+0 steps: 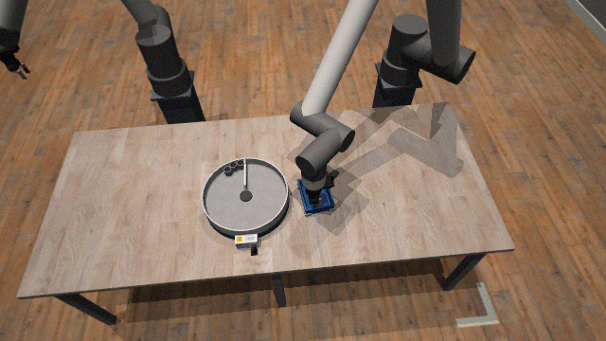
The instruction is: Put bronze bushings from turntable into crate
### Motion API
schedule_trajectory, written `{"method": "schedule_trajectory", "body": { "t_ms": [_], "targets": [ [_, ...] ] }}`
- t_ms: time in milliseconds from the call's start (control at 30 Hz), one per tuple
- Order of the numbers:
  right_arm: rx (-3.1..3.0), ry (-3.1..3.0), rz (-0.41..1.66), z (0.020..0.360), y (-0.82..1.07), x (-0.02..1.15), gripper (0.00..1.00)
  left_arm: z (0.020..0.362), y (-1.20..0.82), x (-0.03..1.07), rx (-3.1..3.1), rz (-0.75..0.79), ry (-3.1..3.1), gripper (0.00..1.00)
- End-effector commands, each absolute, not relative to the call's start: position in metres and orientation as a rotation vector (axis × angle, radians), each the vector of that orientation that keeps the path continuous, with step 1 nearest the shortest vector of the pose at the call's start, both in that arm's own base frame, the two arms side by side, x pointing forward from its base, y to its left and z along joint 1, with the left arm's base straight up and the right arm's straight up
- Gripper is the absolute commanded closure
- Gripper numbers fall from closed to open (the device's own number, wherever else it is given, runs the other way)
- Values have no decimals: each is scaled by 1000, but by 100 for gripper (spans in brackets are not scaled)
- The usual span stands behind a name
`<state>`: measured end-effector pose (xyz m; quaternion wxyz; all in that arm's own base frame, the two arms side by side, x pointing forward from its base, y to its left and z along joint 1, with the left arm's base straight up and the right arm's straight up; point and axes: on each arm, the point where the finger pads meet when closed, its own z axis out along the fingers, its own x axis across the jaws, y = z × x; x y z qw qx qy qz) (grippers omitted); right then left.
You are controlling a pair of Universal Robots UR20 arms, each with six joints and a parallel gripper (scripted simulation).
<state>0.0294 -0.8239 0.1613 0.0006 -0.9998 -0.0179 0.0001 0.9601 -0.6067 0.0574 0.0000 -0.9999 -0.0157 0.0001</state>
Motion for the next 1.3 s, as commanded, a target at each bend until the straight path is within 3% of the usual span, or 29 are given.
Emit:
{"method": "schedule_trajectory", "body": {
  "t_ms": [0, 1267],
  "targets": [
    [-3141, -56, 0, 162, -824, 29, 0, 52, -607, 961, -3142, -1, -49, 100],
    [-3141, -56, 0, 162, -824, 29, 0, 49, -607, 961, -3142, -1, -49, 100]
  ]
}}
